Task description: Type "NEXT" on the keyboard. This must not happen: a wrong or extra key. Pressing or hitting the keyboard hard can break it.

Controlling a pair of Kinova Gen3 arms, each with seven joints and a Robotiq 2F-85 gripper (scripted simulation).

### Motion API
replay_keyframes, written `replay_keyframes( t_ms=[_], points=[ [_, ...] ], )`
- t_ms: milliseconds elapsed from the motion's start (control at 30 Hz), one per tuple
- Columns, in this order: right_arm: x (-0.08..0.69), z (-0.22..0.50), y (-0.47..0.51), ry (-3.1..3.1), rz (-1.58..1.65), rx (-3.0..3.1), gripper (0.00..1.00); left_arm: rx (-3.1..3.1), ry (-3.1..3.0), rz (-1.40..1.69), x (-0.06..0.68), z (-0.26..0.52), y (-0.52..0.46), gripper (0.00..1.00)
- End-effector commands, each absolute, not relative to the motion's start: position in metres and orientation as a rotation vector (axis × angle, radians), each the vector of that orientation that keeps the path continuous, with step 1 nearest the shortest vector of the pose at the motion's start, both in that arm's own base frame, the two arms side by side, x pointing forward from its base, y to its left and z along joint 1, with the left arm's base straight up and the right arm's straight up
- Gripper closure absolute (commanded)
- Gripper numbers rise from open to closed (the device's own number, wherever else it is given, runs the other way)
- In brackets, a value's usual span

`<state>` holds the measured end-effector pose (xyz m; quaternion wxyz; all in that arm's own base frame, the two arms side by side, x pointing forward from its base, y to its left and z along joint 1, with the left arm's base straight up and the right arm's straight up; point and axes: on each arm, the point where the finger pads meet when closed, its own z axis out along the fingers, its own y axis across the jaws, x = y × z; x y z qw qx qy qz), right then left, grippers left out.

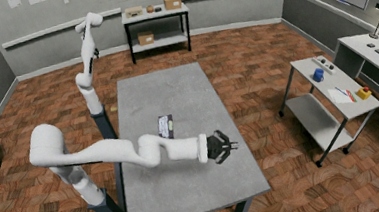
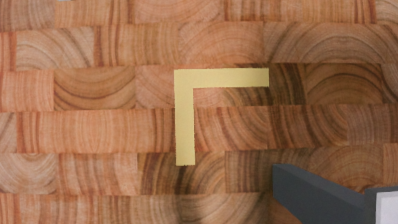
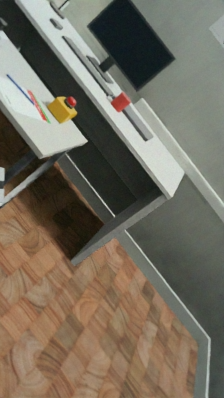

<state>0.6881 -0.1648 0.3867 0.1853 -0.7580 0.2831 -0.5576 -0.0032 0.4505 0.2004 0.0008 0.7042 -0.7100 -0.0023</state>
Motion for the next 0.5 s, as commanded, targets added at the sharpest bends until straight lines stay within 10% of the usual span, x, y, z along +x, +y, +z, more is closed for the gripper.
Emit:
replay_keyframes(
  t_ms=[0, 467],
  points=[
    [0.701, 0.388, -0.143, 0.781, -1.567, -2.120, 0.903, 2.230, -2.213, 0.000, -0.003, 0.200, 0.450, 0.002],
    [0.718, 0.382, -0.109, 0.784, -1.549, -2.102, 0.903, 2.230, -2.213, 0.000, -0.003, 0.200, 0.450, 0.002]
  ],
)
